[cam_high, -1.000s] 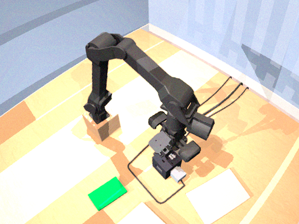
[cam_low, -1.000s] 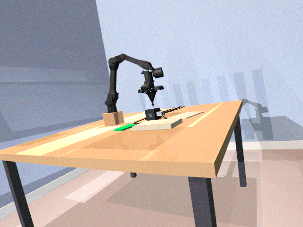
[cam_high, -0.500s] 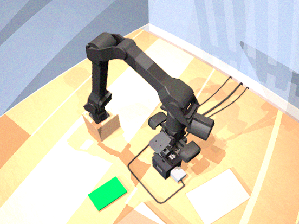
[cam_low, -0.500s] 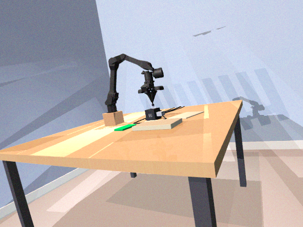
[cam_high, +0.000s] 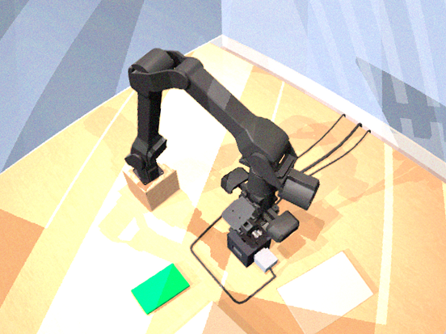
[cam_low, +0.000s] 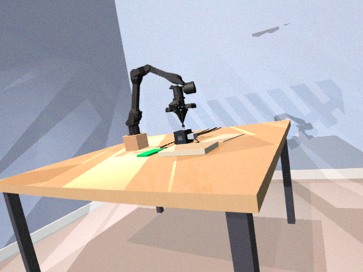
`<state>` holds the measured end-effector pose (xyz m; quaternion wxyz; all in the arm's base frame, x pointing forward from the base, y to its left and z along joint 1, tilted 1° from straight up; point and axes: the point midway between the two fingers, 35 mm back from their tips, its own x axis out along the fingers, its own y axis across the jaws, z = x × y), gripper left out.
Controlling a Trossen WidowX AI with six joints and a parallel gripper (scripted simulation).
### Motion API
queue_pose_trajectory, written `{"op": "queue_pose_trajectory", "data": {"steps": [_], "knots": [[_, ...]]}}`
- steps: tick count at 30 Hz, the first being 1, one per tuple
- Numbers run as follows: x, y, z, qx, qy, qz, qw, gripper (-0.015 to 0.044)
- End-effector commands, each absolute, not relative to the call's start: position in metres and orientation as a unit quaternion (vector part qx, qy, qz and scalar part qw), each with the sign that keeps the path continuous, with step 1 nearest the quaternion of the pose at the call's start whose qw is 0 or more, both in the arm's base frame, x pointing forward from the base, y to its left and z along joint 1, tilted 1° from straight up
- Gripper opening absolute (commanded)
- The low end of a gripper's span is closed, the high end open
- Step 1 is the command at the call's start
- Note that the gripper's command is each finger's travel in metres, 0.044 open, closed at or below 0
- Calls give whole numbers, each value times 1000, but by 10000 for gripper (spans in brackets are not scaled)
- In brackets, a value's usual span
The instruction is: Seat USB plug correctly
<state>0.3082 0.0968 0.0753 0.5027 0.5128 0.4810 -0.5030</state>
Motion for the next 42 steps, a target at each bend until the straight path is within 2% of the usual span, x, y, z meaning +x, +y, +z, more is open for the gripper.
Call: {"op": "queue_pose_trajectory", "data": {"steps": [1, 42], "knots": [[309, 96, 75, 512, 480, -502, 505, 0], [309, 96, 70, 512, 480, -502, 505, 0]]}}
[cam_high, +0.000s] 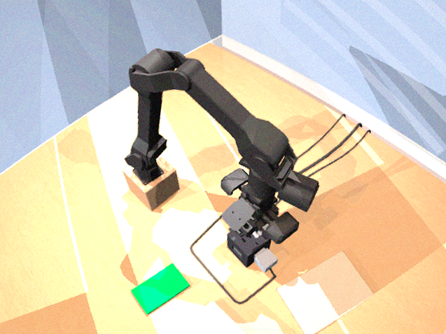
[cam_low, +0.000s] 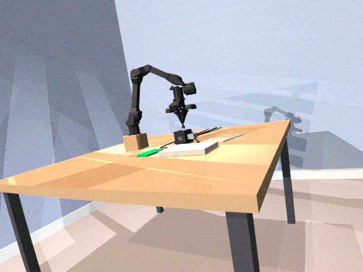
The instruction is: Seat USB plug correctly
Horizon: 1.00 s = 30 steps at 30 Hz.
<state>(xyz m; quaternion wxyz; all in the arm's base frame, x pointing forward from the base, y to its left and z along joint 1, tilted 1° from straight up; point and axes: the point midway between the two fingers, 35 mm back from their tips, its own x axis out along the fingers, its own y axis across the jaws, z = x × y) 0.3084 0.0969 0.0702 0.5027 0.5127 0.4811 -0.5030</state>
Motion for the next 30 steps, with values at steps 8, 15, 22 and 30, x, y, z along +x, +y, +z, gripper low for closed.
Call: {"op": "queue_pose_trajectory", "data": {"steps": [8, 15, 22, 30], "knots": [[309, 96, 69, 512, 480, -502, 505, 0], [309, 96, 68, 512, 480, -502, 505, 0], [309, 97, 67, 512, 480, -502, 505, 0], [309, 97, 66, 512, 480, -502, 505, 0]]}}
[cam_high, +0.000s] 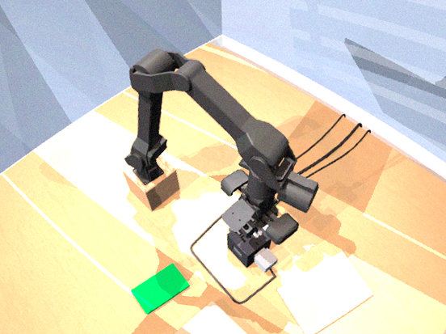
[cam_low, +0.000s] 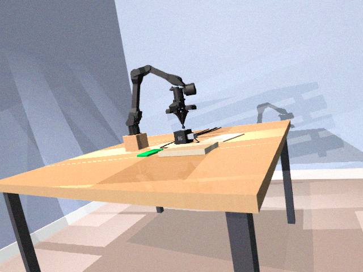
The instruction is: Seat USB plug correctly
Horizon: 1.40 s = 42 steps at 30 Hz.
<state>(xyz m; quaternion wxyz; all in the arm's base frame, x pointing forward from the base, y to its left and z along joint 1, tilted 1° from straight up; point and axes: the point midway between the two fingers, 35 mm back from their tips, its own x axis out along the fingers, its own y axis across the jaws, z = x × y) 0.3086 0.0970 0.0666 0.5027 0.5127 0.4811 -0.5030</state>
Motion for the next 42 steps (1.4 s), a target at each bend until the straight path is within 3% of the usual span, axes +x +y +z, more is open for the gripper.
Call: {"op": "queue_pose_trajectory", "data": {"steps": [1, 42], "knots": [[309, 97, 66, 512, 480, -502, 505, 0], [309, 97, 61, 512, 480, -502, 505, 0]]}}
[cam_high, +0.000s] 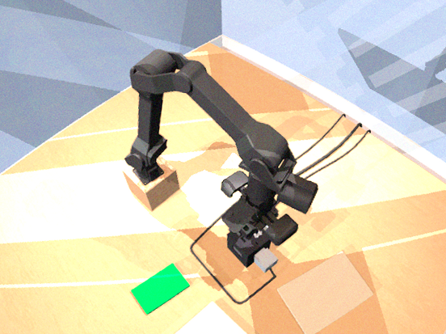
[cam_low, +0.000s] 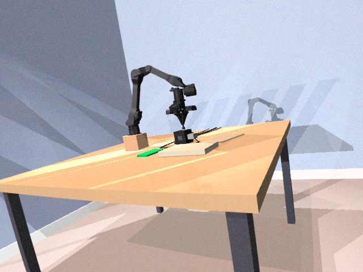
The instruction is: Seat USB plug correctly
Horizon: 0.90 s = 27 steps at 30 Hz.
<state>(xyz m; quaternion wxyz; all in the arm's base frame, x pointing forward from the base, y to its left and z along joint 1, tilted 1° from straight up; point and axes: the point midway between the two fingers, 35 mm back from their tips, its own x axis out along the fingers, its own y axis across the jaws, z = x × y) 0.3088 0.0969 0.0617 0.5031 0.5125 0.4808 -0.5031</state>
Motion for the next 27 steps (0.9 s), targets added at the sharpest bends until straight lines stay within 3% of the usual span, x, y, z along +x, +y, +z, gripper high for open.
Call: {"op": "queue_pose_trajectory", "data": {"steps": [1, 27], "knots": [[309, 97, 61, 512, 480, -502, 505, 0], [309, 97, 58, 512, 480, -502, 505, 0]]}}
